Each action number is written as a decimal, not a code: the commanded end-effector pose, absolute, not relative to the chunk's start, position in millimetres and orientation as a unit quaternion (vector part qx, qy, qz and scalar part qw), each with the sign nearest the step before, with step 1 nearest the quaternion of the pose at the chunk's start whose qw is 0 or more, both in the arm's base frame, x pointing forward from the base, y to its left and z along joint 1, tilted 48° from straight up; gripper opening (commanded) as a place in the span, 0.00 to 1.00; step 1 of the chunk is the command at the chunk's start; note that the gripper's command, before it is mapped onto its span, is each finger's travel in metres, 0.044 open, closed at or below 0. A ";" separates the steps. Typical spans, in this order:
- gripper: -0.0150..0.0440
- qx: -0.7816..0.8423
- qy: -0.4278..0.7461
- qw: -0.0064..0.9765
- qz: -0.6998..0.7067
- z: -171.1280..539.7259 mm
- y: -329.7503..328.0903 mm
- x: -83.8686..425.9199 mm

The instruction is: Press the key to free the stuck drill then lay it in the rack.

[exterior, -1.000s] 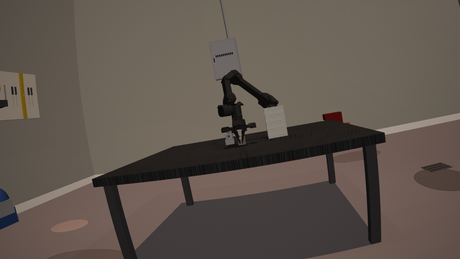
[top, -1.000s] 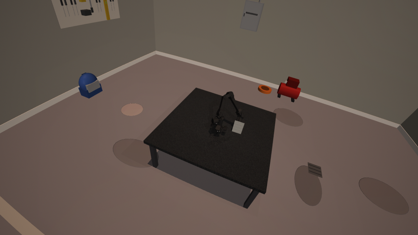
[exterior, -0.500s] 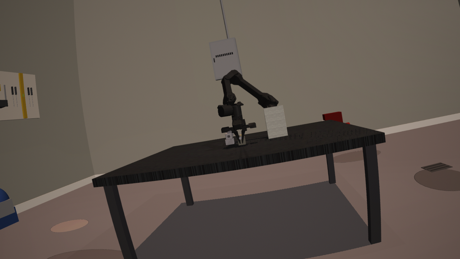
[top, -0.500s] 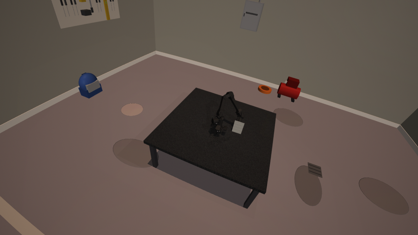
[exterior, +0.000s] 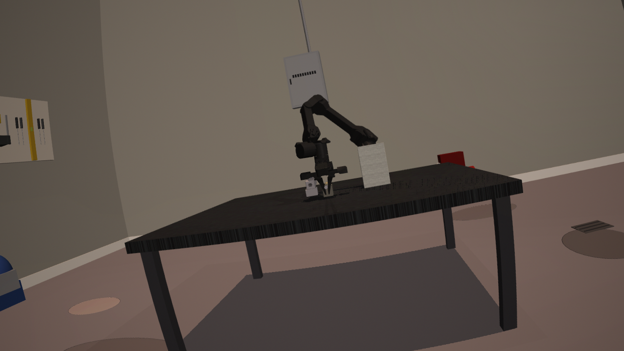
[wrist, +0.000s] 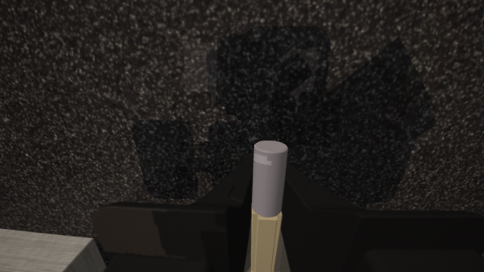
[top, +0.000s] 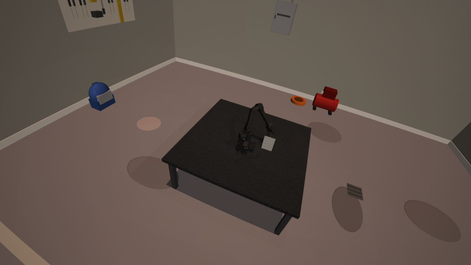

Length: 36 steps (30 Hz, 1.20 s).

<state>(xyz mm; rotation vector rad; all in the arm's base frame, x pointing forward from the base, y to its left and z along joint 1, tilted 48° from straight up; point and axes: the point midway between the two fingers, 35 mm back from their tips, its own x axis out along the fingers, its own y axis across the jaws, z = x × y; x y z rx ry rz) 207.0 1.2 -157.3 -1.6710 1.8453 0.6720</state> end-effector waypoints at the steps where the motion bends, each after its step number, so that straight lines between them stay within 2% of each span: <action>1: 0.25 -0.621 0.693 0.273 0.245 -157.9 -7.0 206.6; 19: 0.25 -0.621 0.693 0.273 0.245 -157.9 -7.0 206.6; 36: 1.00 -0.623 0.687 0.278 0.250 -157.3 1.1 207.0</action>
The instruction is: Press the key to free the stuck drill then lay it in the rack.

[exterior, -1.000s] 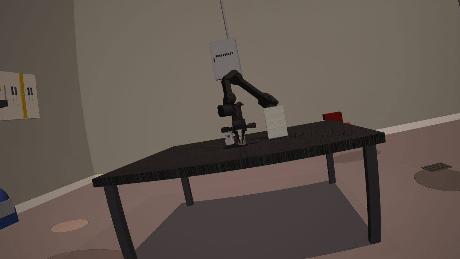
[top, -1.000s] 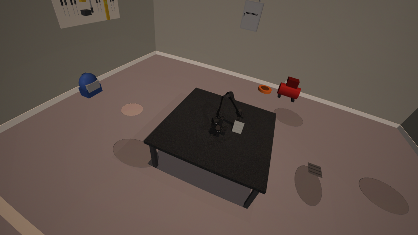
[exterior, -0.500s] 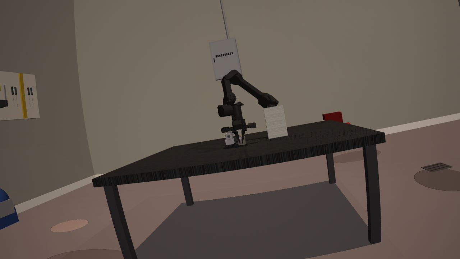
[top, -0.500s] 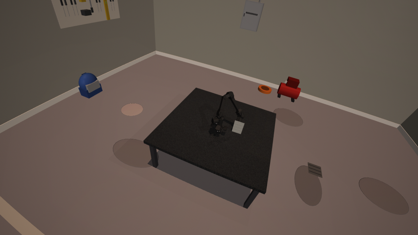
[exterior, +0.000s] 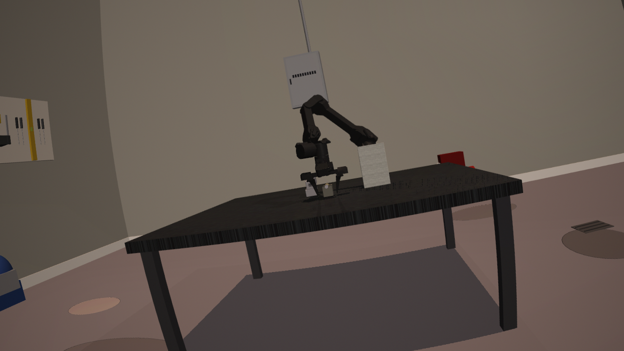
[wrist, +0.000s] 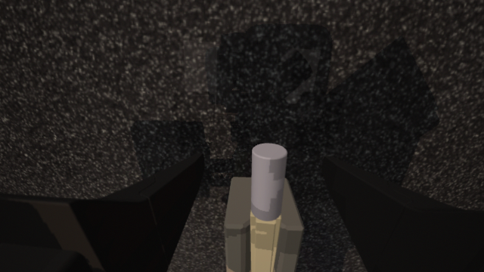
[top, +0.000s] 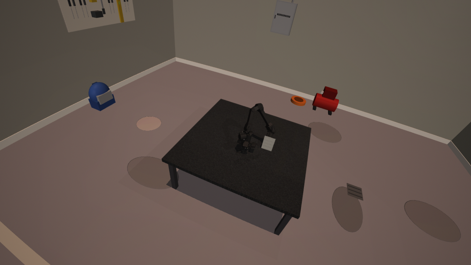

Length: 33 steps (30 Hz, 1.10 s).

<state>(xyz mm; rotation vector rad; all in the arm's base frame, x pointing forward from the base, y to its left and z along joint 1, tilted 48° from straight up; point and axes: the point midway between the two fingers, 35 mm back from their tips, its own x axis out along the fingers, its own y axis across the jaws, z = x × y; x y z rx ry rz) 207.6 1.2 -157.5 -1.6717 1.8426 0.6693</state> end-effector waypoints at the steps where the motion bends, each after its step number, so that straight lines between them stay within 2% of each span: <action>1: 1.00 -0.622 0.688 0.277 0.250 -155.8 3.0 207.4; 18: 1.00 -0.620 0.692 0.275 0.247 -104.7 58.7 214.2; 22: 1.00 -0.614 0.694 0.280 0.250 -107.7 53.3 216.1; 26: 1.00 -0.548 0.721 0.330 0.266 -98.8 44.7 229.5; 33: 1.00 -0.378 0.740 0.474 0.290 -63.8 10.2 268.1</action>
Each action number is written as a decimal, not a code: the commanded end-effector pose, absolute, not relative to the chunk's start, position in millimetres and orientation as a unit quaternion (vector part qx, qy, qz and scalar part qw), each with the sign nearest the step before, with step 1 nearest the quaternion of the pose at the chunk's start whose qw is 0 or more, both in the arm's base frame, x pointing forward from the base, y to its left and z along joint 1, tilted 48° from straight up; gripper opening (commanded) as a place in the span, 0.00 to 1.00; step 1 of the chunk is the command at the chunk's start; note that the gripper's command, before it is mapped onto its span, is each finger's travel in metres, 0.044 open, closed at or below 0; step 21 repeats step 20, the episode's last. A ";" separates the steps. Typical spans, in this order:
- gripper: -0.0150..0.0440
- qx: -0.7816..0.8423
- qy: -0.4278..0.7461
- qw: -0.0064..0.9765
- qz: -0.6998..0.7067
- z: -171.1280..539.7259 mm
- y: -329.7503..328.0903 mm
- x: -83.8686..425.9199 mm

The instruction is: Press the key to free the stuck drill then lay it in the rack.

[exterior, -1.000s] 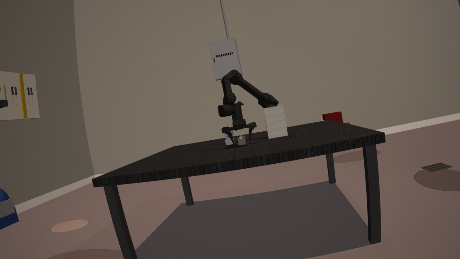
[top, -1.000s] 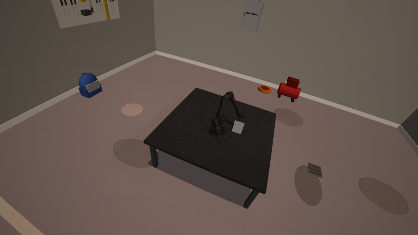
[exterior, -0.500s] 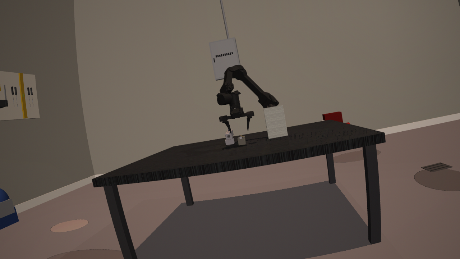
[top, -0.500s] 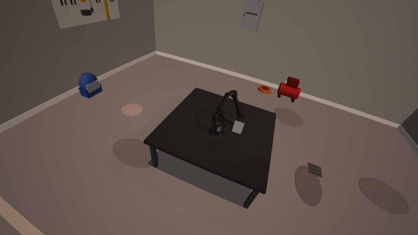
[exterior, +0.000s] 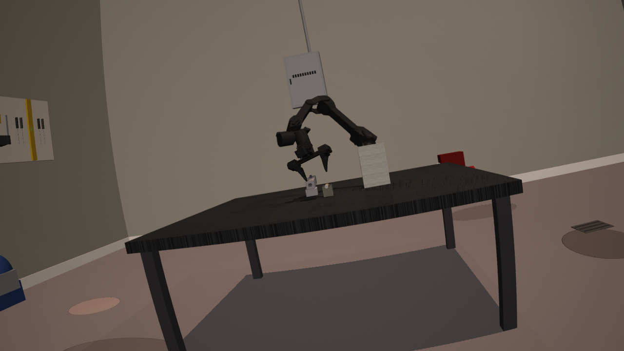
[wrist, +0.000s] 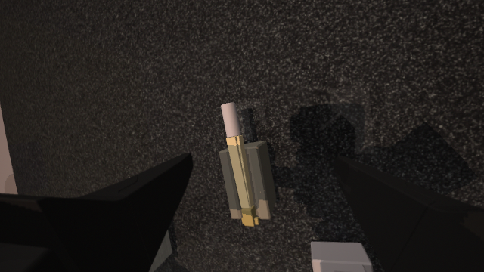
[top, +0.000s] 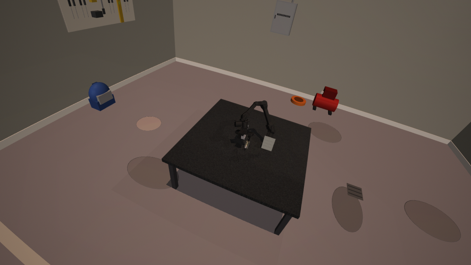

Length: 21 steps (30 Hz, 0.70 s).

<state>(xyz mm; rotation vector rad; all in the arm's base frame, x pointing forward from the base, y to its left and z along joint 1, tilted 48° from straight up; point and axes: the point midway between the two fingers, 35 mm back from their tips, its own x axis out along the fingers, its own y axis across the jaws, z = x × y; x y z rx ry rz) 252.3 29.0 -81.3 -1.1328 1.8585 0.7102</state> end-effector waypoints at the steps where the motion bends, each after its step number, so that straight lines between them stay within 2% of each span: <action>1: 1.00 -0.356 0.738 0.495 0.290 -57.3 3.5 273.5; 8: 1.00 -0.219 0.681 0.644 0.271 -1.1 -56.2 303.4; 14: 1.00 -0.140 0.589 0.765 0.220 66.0 -118.4 315.4; 21: 1.00 -0.097 0.494 0.852 0.146 136.0 -185.1 291.5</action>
